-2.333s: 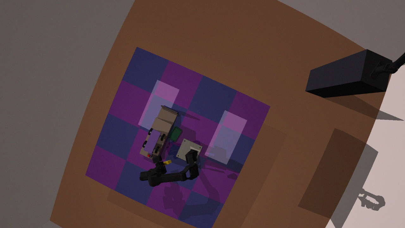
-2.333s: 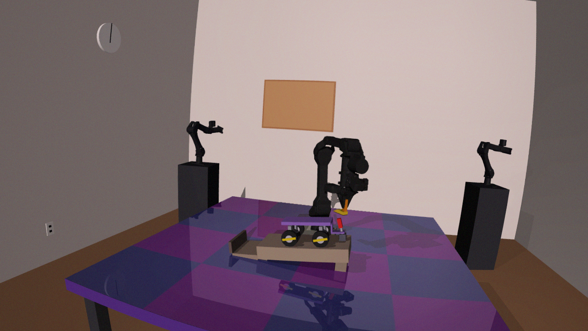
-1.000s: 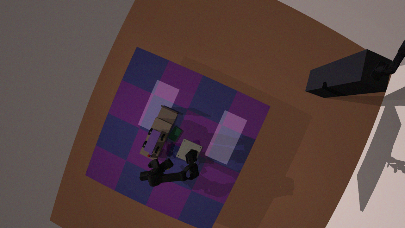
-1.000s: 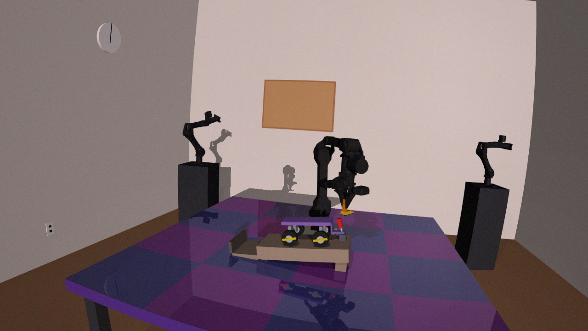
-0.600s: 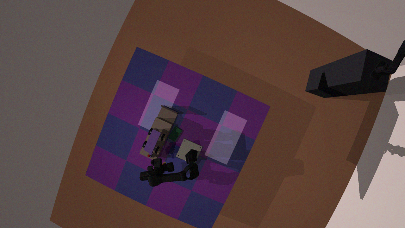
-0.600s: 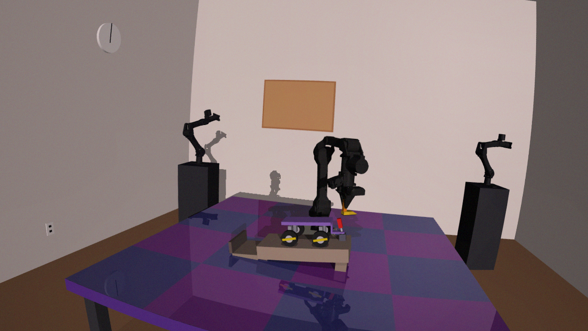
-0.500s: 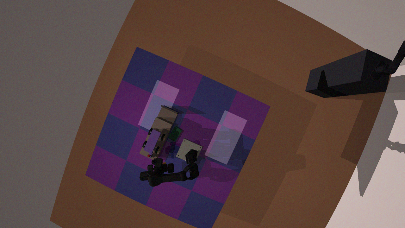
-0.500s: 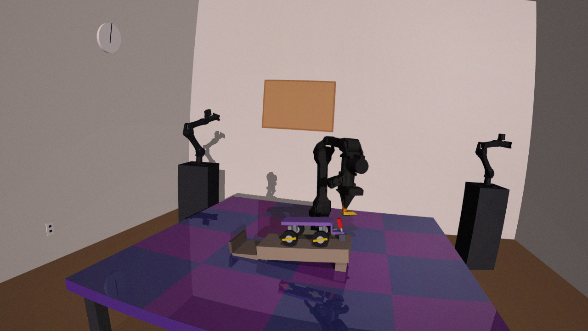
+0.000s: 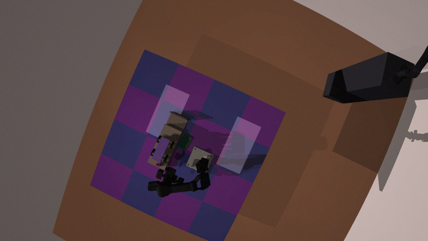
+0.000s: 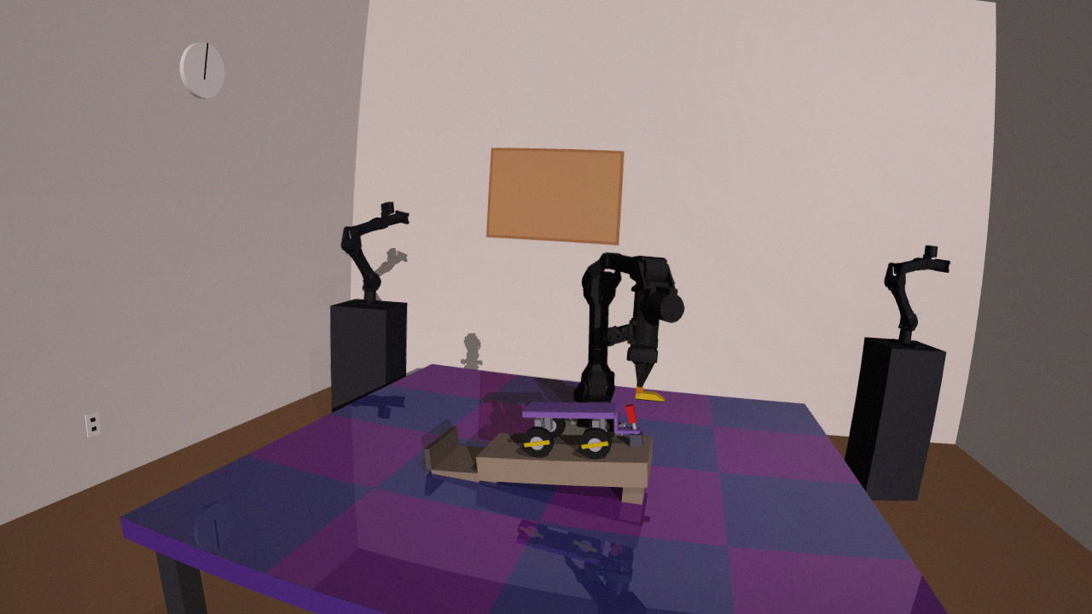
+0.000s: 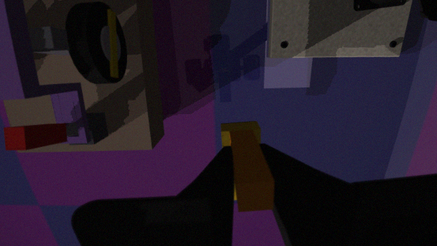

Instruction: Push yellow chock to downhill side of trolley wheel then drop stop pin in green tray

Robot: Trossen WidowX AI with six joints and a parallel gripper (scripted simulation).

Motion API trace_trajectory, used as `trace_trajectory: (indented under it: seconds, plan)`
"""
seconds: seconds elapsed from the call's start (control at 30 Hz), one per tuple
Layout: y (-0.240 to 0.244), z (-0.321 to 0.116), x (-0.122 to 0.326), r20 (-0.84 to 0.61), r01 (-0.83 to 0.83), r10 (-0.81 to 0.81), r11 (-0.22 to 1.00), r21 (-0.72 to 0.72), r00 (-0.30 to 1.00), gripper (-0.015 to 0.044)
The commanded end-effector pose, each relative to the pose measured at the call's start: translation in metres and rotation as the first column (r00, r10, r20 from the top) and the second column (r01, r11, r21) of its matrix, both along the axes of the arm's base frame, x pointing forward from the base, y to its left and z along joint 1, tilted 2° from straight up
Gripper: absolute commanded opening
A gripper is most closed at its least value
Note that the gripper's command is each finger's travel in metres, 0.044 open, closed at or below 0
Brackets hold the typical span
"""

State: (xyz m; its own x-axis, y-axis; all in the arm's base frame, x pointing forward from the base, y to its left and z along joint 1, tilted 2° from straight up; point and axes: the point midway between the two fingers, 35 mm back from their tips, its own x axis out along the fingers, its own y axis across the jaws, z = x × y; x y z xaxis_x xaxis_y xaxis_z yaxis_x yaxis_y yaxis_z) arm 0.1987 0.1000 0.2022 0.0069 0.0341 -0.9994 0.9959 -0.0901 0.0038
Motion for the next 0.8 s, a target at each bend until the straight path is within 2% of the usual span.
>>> trace_trajectory:
  seconds: [0.0,0.17,0.77]
  plan:
    - [0.000,0.000,0.000,0.000,0.042,-0.042,0.999,0.003,0.999,0.0000]
    - [-0.004,0.000,0.001,0.000,0.042,-0.042,0.999,0.003,0.999,0.0000]
    - [-0.066,-0.007,0.010,0.002,0.042,-0.042,0.999,-0.003,0.999,0.0000]
